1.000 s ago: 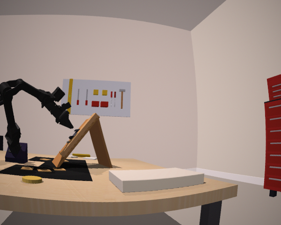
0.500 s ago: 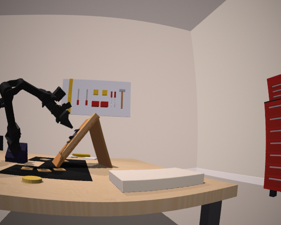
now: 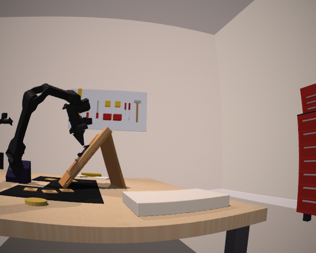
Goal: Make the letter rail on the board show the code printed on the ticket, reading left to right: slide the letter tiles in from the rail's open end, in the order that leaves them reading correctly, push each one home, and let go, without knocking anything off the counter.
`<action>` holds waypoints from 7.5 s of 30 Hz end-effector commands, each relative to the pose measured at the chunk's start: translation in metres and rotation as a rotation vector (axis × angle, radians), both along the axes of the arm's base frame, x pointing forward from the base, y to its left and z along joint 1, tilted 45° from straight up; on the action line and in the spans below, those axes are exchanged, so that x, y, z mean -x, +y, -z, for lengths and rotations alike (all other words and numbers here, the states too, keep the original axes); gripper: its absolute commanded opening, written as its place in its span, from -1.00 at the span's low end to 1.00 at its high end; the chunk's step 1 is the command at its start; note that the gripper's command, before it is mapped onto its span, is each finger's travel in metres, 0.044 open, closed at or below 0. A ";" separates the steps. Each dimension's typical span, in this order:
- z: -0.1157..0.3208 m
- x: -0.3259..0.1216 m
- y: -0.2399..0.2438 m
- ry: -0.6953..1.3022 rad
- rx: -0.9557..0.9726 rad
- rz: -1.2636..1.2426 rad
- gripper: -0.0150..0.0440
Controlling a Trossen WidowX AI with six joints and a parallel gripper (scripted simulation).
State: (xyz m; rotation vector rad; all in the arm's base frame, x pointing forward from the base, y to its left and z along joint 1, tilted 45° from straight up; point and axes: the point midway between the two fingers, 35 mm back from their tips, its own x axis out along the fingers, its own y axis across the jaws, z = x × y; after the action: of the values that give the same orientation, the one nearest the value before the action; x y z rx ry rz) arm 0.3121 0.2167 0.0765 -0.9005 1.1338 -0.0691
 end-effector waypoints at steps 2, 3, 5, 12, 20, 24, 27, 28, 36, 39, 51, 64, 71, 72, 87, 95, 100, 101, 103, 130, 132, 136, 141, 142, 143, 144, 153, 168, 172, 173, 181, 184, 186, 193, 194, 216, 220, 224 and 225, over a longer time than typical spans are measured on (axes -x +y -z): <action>0.004 0.002 0.001 0.088 0.080 0.125 -0.49; 0.004 0.003 0.001 0.101 0.097 0.147 -0.49; 0.004 0.003 0.001 0.111 0.111 0.165 -0.49; 0.005 0.002 0.001 0.111 0.110 0.165 -0.49; 0.009 -0.001 0.000 0.110 0.110 0.165 -0.49; 0.010 -0.003 0.000 0.110 0.110 0.165 -0.49; 0.010 -0.004 0.000 0.110 0.110 0.165 -0.49; 0.011 -0.005 -0.001 0.110 0.110 0.165 -0.49; 0.013 -0.008 -0.001 0.110 0.110 0.165 -0.49; 0.013 -0.009 -0.002 0.110 0.110 0.165 -0.49; 0.016 -0.014 -0.003 0.109 0.110 0.165 -0.49; 0.019 -0.020 -0.005 0.109 0.110 0.165 -0.49; 0.021 -0.022 -0.005 0.109 0.110 0.165 -0.49; 0.021 -0.022 -0.005 0.109 0.110 0.165 -0.49; 0.017 -0.022 -0.008 0.109 0.110 0.165 -0.49; 0.016 -0.023 -0.010 0.109 0.111 0.165 -0.49; 0.015 -0.024 -0.011 0.109 0.111 0.165 -0.49; 0.015 -0.024 -0.011 0.109 0.111 0.165 -0.49; 0.014 -0.024 -0.011 0.109 0.111 0.165 -0.49; 0.008 -0.022 -0.012 0.109 0.111 0.165 -0.49; 0.007 -0.019 -0.012 0.109 0.111 0.165 -0.49; 0.003 -0.014 -0.010 0.110 0.111 0.165 -0.49; -0.002 -0.007 -0.009 0.110 0.111 0.165 -0.49; -0.002 -0.005 -0.009 0.110 0.111 0.165 -0.49; -0.003 -0.004 -0.009 0.110 0.111 0.165 -0.49; -0.004 -0.003 -0.008 0.110 0.111 0.165 -0.49; -0.031 0.016 0.012 0.237 0.167 -0.165 -0.05; -0.112 0.095 0.053 0.485 0.552 -1.367 1.00; -0.112 0.095 0.053 0.485 0.552 -1.367 1.00; -0.112 0.095 0.053 0.485 0.552 -1.367 1.00; -0.112 0.095 0.053 0.485 0.552 -1.367 1.00; -0.112 0.095 0.053 0.485 0.552 -1.367 1.00; -0.112 0.092 0.050 0.477 0.536 -1.337 0.82; -0.106 0.050 0.000 0.314 0.275 -0.814 0.66; -0.105 0.043 -0.009 0.281 0.233 -0.721 0.66; -0.063 0.001 -0.253 -0.669 -0.336 1.236 0.66; -0.055 0.015 -0.269 -0.734 -0.310 1.352 0.66; -0.055 0.015 -0.269 -0.734 -0.310 1.352 0.66; -0.055 0.014 -0.269 -0.734 -0.310 1.352 0.66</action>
State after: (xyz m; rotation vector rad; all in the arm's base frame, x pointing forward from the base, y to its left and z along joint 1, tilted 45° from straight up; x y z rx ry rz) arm 0.2981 -0.0509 0.1316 0.2946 0.8369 -1.1738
